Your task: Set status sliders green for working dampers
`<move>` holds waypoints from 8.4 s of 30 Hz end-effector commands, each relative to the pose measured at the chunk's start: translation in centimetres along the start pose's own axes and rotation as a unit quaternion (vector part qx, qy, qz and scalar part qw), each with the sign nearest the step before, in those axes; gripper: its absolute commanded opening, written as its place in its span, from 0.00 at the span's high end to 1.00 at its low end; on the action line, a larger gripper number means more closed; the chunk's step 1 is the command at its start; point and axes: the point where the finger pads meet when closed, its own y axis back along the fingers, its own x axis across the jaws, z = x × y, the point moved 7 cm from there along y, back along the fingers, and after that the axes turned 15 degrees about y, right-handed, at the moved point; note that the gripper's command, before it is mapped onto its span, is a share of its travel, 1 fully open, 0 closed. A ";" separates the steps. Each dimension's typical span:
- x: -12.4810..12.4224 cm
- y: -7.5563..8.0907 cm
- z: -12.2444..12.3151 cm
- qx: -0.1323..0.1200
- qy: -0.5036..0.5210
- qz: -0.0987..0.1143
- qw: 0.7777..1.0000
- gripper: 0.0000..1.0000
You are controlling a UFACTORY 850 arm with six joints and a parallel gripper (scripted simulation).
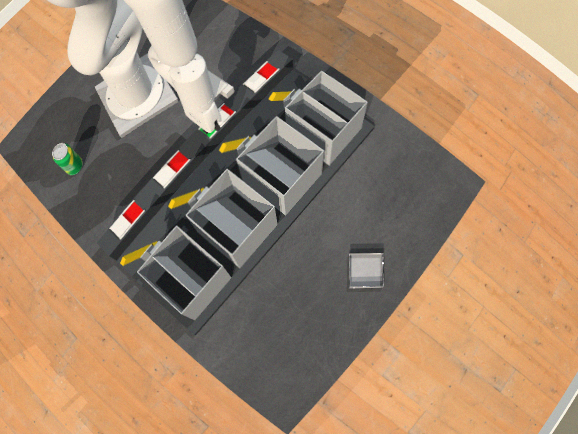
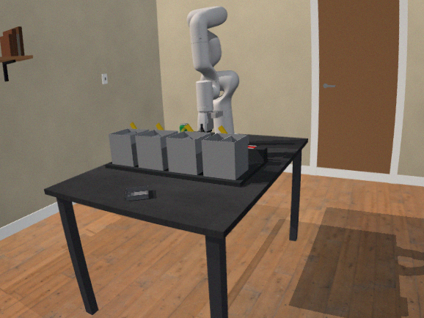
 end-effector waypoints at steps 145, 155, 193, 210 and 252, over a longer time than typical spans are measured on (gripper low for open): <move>0.3 3.2 -1.0 0.000 0.000 0.002 1.000 1.00; 0.3 4.0 -1.0 0.000 0.000 0.002 1.000 1.00; 0.3 7.6 -1.0 0.000 0.000 0.002 1.000 1.00; -2.5 7.6 9.5 -0.001 0.000 0.002 1.000 1.00; -5.7 3.6 21.6 -0.001 0.000 0.001 1.000 1.00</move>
